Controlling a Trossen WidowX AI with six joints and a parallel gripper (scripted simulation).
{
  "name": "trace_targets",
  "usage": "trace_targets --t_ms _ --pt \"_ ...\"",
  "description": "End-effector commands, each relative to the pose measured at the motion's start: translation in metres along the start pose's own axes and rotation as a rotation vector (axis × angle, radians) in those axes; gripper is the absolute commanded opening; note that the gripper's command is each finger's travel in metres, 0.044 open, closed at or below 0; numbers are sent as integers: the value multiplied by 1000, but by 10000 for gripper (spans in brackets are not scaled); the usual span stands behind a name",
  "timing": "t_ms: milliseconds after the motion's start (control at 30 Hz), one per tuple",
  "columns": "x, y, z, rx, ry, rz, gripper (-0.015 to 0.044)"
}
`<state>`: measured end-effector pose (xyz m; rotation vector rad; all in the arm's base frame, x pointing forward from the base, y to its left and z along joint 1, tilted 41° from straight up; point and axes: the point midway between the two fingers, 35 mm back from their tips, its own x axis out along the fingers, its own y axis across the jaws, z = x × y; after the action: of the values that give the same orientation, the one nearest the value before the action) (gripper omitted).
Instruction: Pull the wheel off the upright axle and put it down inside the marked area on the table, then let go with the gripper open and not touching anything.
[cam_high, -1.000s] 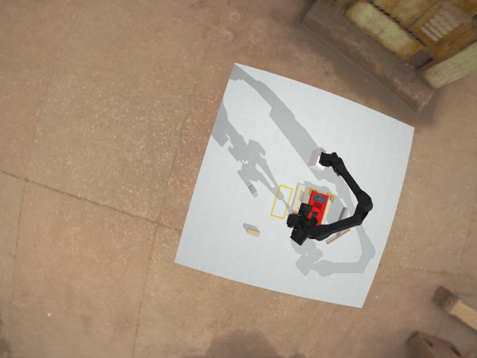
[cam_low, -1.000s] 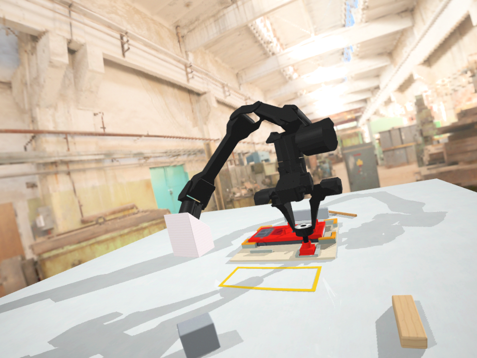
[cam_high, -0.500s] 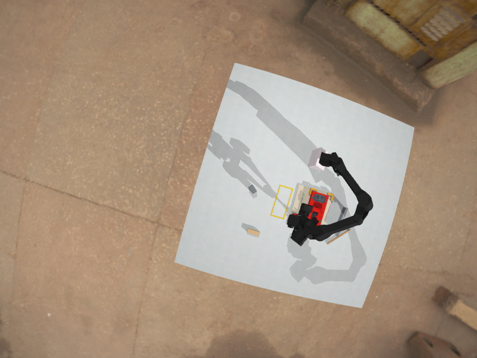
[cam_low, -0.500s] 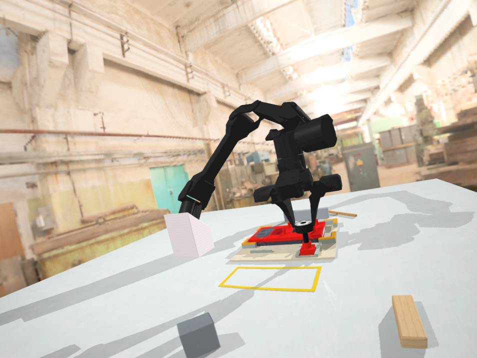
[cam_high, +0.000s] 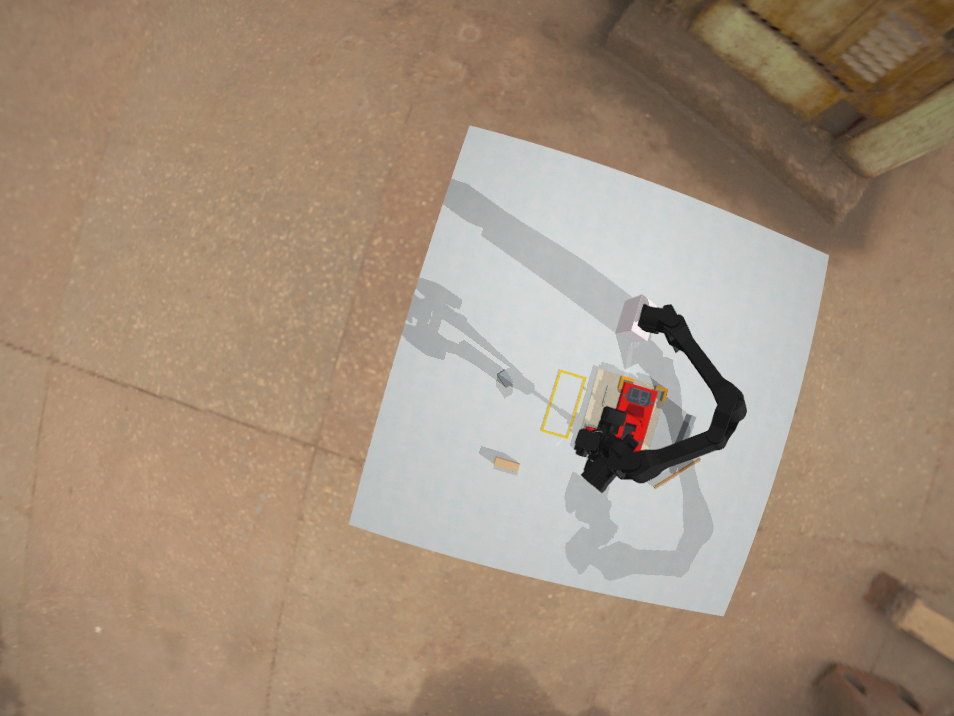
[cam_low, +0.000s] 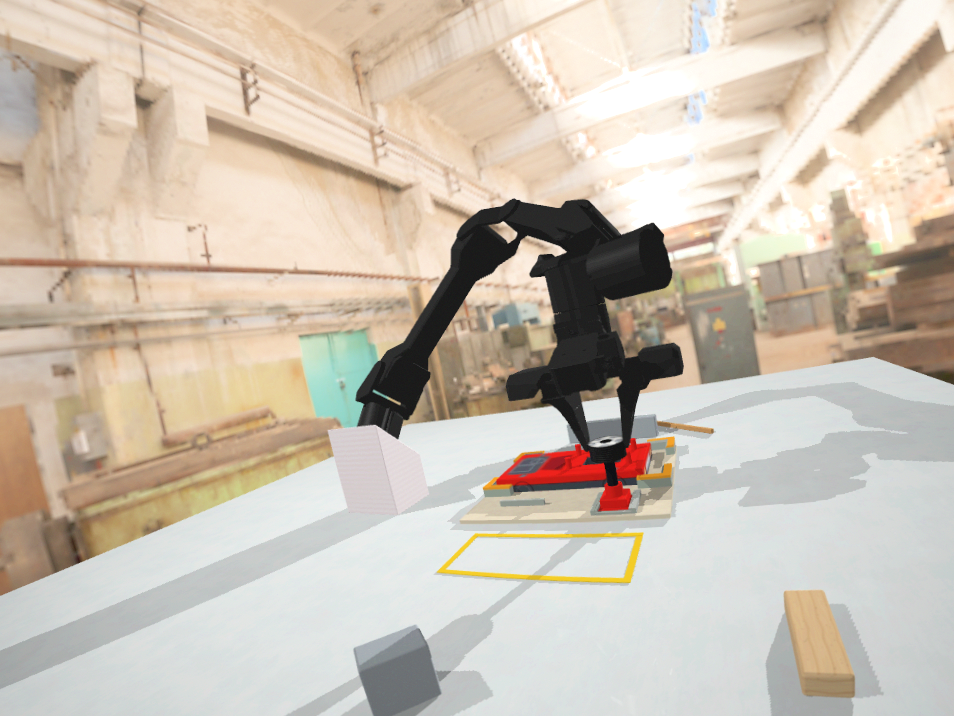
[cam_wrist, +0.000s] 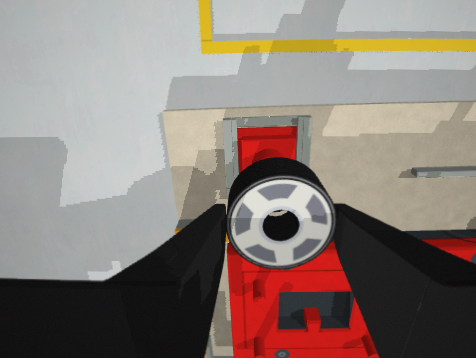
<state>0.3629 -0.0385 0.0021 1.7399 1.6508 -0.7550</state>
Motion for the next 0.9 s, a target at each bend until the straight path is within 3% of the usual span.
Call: trace_targets --t_ms 0,567,867 --pt "-2 0 0 -6 -5 -1 0" --pt "-32 -2 1 5 0 -1 0" --pt "-36 -20 43 3 -11 0 0"
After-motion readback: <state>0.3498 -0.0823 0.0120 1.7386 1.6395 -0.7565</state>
